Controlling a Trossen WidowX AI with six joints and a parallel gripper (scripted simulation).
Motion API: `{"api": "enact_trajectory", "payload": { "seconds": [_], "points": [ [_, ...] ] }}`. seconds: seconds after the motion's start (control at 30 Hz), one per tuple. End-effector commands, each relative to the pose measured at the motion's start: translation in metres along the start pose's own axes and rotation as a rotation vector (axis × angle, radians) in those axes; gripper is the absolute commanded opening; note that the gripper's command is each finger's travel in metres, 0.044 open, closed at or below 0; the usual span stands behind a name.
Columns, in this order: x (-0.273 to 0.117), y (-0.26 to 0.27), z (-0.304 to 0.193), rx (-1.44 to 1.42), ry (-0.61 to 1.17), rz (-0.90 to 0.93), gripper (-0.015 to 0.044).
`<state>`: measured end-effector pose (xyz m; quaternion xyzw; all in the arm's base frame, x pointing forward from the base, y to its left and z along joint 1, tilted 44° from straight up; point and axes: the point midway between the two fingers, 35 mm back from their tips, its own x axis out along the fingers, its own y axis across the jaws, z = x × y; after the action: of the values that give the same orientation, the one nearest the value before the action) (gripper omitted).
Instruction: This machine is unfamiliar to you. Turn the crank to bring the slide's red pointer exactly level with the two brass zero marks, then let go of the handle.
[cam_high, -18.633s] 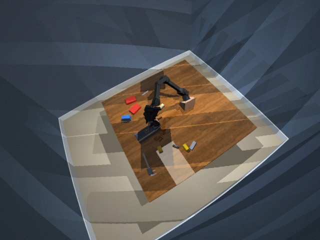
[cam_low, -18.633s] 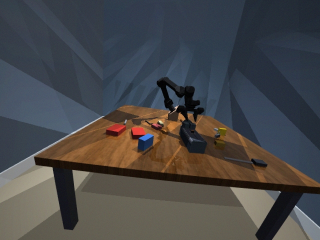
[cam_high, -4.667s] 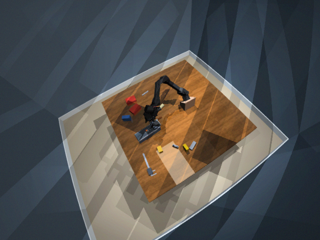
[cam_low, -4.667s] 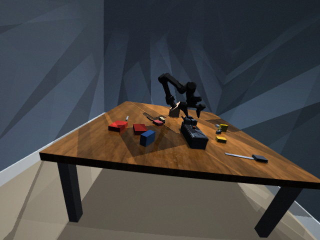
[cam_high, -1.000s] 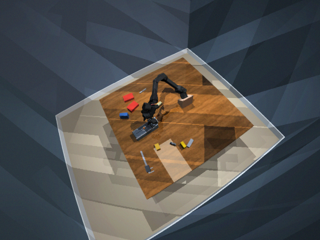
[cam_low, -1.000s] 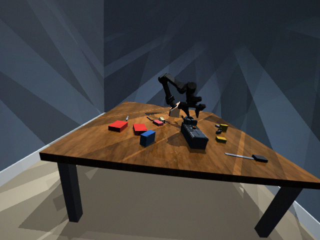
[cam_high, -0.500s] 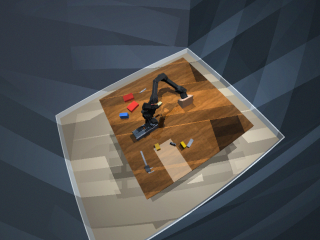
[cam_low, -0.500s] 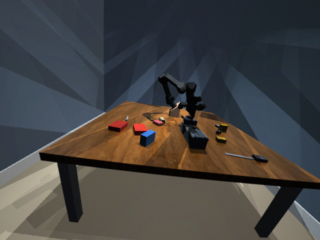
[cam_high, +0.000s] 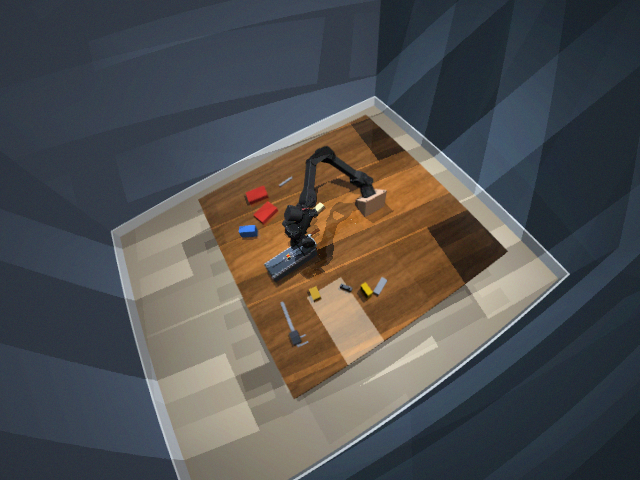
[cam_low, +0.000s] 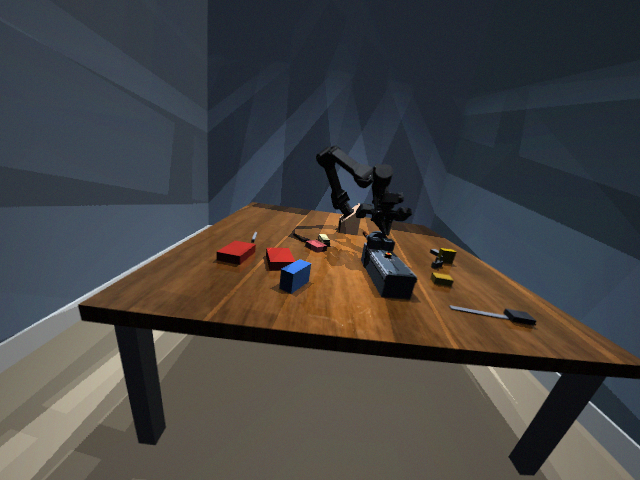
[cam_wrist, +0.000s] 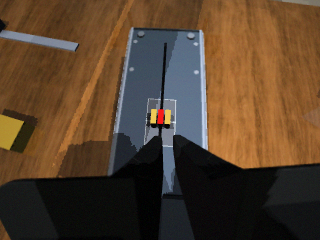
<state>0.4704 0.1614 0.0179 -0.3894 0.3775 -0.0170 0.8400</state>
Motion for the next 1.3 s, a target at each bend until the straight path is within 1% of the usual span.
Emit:
{"api": "enact_trajectory", "payload": {
  "seconds": [0.0,0.33,0.43,0.67,1.27],
  "points": [
    [0.000,0.000,0.000,0.000,0.000,0.000,0.0105],
    [0.000,0.000,0.000,0.000,0.000,0.000,0.0368],
    [-0.007,0.001,0.007,-0.002,0.000,0.003,0.0440],
    [-0.041,0.001,0.036,0.001,0.000,0.003,0.0440],
    [-0.042,0.001,0.037,0.001,0.000,0.003,0.0440]
  ]
}}
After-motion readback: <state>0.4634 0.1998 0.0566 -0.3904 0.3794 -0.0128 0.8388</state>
